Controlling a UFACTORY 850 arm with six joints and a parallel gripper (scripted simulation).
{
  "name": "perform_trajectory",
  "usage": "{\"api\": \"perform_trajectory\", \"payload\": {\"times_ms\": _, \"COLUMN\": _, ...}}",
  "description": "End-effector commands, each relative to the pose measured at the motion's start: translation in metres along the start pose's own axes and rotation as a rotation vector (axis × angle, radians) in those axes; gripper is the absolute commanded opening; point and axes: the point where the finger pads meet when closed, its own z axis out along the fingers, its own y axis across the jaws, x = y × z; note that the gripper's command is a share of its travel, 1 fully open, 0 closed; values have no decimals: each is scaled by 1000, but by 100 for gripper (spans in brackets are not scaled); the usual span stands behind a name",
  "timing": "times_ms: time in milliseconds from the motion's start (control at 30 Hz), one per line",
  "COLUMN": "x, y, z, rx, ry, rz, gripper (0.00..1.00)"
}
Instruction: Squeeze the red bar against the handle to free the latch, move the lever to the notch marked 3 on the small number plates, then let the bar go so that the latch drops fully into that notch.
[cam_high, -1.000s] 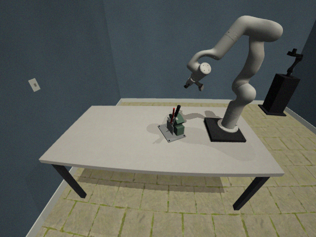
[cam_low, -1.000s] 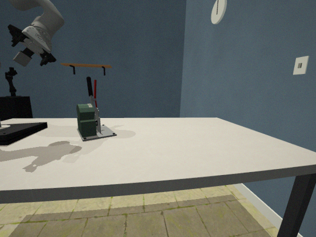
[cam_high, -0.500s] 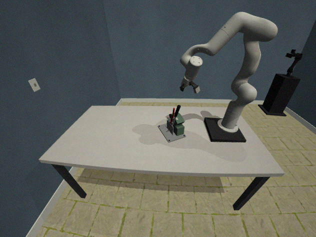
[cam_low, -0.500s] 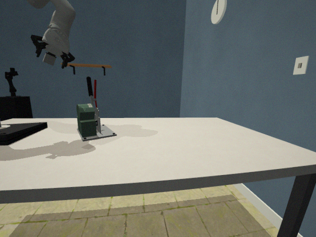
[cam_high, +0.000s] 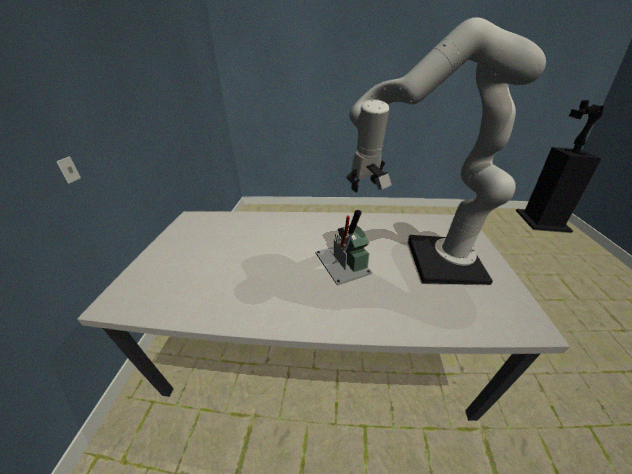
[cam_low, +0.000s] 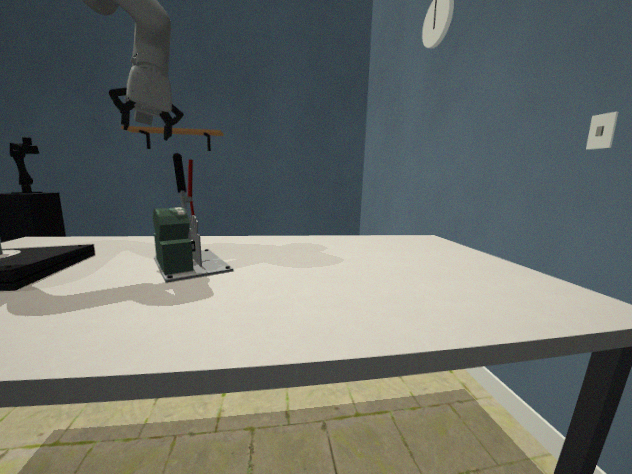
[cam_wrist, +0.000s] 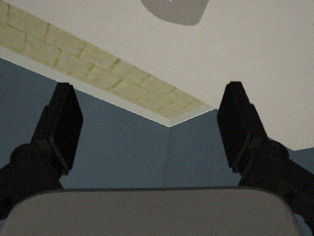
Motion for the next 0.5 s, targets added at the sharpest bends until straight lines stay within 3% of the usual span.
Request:
{"api": "perform_trajectory", "payload": {"times_ms": 0, "x": 25, "y": 33, "z": -16, "rx": -48, "ry": 115, "rz": 50, "gripper": 100}}
{"api": "perform_trajectory", "payload": {"times_ms": 133, "x": 51, "y": 68, "z": -36, "rx": -103, "ry": 217, "rz": 93, "gripper": 100}}
{"api": "perform_trajectory", "payload": {"times_ms": 233, "x": 51, "y": 68, "z": -36, "rx": -103, "ry": 217, "rz": 93, "gripper": 100}}
{"api": "perform_trajectory", "payload": {"times_ms": 333, "x": 67, "y": 88, "z": -50, "rx": -137, "ry": 278, "rz": 116, "gripper": 100}}
{"api": "perform_trajectory", "payload": {"times_ms": 467, "x": 73, "y": 96, "z": -56, "rx": -150, "ry": 302, "rz": 125, "gripper": 100}}
